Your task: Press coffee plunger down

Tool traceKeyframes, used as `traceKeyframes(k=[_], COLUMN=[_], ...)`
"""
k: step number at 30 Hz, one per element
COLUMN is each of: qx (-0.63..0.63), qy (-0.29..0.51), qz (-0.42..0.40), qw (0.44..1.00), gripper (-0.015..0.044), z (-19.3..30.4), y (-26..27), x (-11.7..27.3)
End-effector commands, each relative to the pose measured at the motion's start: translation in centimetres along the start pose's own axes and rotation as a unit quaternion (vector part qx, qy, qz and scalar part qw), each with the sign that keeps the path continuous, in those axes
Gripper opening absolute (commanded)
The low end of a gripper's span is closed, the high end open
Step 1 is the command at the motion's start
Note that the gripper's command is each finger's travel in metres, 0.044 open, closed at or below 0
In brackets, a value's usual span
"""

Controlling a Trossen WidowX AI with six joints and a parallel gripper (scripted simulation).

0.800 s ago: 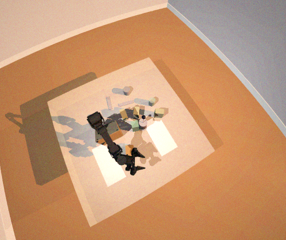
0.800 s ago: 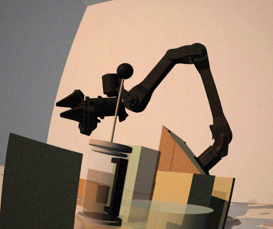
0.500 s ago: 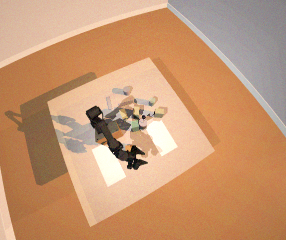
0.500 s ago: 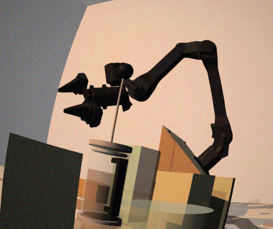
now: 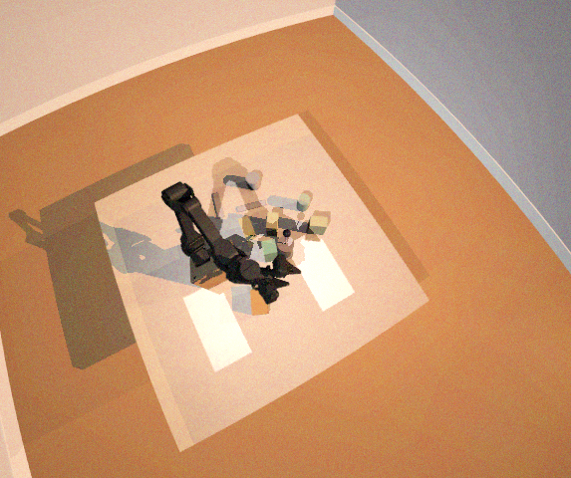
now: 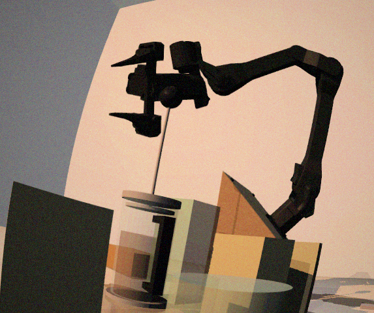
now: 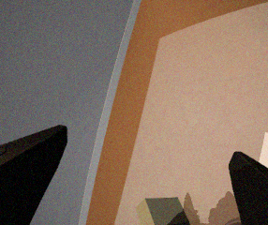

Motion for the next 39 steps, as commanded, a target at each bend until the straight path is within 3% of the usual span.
traceKeyframes(k=[1, 13, 24, 39], qx=[0.270, 0.618, 0.624, 0.624], qy=[0.048, 0.096, 0.097, 0.097], qz=[-0.008, -0.056, -0.057, -0.058], qw=[0.962, 0.778, 0.773, 0.773], gripper=[0.0440, 0.0440, 0.0440, 0.0440], z=[5.0, 12.9, 15.6, 15.9], y=[4.2, 8.6, 3.7, 3.9], x=[1.8, 5.3, 3.0, 1.8])
Point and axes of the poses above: the point midway between the two fingers, 35 mm back from their tips, its own x axis back along the fingers, its own y axis across the jaws, z = x × y, the point moved 6 cm from there along x, back along the fingers, and after that the axes turned 10 degrees about x, right-handed, at the moved point
